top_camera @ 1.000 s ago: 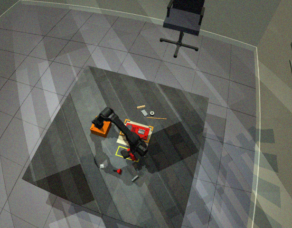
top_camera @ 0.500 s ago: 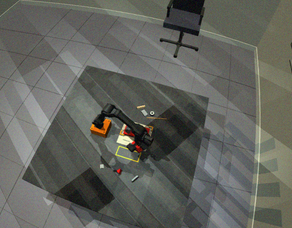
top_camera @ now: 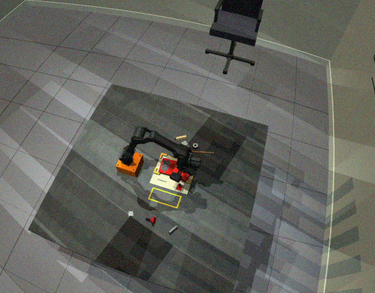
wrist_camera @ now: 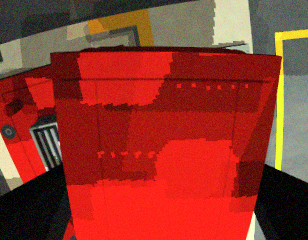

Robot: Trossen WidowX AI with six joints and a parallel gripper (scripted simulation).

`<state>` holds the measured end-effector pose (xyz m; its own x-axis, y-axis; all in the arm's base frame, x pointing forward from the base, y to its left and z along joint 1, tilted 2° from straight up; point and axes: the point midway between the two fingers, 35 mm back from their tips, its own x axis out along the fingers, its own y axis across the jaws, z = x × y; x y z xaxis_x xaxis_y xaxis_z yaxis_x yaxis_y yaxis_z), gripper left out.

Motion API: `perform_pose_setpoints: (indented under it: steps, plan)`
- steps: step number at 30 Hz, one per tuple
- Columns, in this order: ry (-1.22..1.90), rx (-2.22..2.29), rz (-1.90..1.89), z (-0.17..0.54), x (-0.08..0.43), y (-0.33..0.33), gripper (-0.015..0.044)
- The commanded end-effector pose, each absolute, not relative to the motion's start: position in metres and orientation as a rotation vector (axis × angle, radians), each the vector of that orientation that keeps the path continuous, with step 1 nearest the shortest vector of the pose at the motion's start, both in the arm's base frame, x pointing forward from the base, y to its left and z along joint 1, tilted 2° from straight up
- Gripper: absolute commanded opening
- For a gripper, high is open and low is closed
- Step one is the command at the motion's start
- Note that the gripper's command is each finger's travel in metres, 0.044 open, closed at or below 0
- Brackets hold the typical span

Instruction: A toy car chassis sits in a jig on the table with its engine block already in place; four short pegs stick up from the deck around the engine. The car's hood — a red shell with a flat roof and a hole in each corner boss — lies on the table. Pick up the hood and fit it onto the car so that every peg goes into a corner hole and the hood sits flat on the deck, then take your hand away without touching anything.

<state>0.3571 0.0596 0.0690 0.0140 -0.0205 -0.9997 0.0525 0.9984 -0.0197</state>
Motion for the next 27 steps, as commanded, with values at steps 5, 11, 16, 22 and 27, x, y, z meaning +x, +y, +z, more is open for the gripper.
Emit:
perform_pose_setpoints:
  steps: [5, 11, 16, 22, 27]
  plan:
    - [1.544, -0.095, 0.077, 0.074, 0.340, 0.103, 0.0000]
    - [1.543, -0.145, 0.130, 0.074, 0.331, 0.120, 0.0000]
    - [1.543, -0.146, 0.129, 0.067, 0.332, 0.118, 0.0000]
    - [1.543, -0.145, 0.130, 0.034, 0.334, 0.123, 0.0000]
    - [1.543, -0.145, 0.130, 0.023, 0.334, 0.123, 0.0000]
